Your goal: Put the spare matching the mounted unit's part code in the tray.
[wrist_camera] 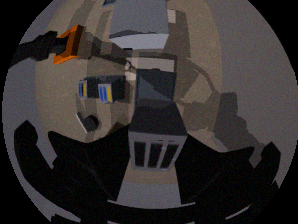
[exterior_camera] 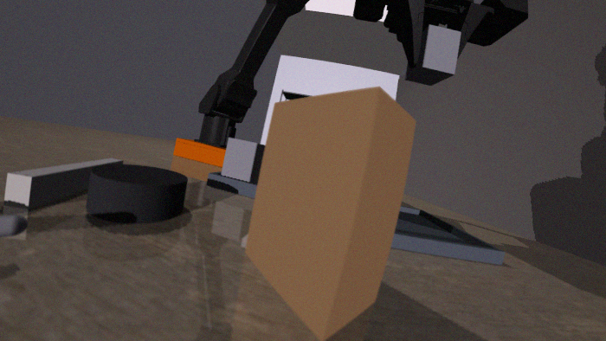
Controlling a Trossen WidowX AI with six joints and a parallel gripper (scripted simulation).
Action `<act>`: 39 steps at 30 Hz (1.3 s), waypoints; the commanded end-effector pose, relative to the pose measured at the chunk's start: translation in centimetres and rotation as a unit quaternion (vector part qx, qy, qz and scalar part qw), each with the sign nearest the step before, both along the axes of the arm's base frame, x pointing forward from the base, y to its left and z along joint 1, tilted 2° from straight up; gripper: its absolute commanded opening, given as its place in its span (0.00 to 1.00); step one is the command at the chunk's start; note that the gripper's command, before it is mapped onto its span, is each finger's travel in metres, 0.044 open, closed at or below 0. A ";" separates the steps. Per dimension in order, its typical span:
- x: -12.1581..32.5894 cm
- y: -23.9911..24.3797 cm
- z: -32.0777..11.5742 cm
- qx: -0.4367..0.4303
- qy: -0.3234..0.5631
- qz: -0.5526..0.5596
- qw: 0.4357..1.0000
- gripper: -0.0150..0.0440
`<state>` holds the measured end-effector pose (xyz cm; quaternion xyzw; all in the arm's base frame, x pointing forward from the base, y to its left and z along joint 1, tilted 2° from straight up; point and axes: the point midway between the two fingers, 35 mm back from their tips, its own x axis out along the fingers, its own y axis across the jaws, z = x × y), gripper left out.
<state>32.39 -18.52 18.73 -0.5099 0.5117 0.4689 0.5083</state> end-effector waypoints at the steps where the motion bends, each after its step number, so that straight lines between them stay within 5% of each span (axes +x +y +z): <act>1: 0.1 -0.1 -0.2 0.001 -0.002 0.002 1.000 0.25; 39: 0.7 -0.5 -3.0 0.001 -0.003 0.002 1.000 0.25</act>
